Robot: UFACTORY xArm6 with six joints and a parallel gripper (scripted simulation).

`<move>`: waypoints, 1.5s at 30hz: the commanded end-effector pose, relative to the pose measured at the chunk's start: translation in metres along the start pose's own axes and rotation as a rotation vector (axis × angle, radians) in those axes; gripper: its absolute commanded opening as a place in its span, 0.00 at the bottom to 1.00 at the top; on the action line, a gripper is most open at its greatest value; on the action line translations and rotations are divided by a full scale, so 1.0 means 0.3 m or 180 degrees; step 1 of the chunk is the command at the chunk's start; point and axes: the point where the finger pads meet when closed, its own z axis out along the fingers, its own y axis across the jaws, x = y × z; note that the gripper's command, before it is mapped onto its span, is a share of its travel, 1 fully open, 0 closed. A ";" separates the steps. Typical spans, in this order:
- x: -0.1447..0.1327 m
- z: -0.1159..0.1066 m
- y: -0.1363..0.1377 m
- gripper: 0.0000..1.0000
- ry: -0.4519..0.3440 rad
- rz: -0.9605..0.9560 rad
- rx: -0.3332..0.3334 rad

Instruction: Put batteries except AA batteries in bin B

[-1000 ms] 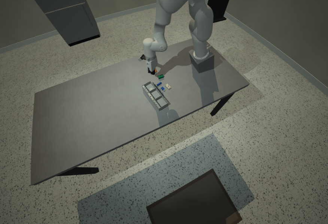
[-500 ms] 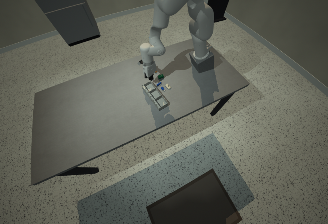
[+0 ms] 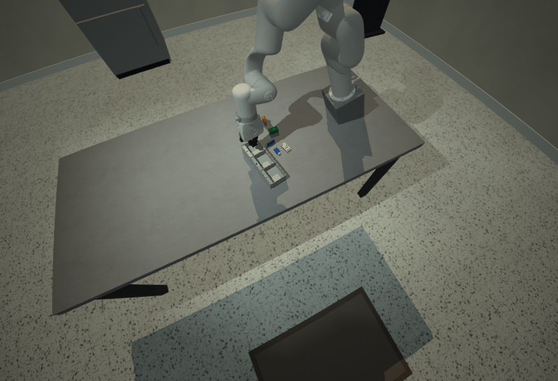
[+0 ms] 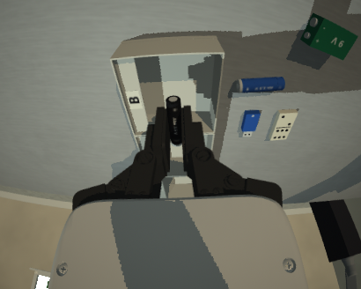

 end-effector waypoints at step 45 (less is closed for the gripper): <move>0.013 0.130 0.008 0.00 0.0128 0.0026 -0.0032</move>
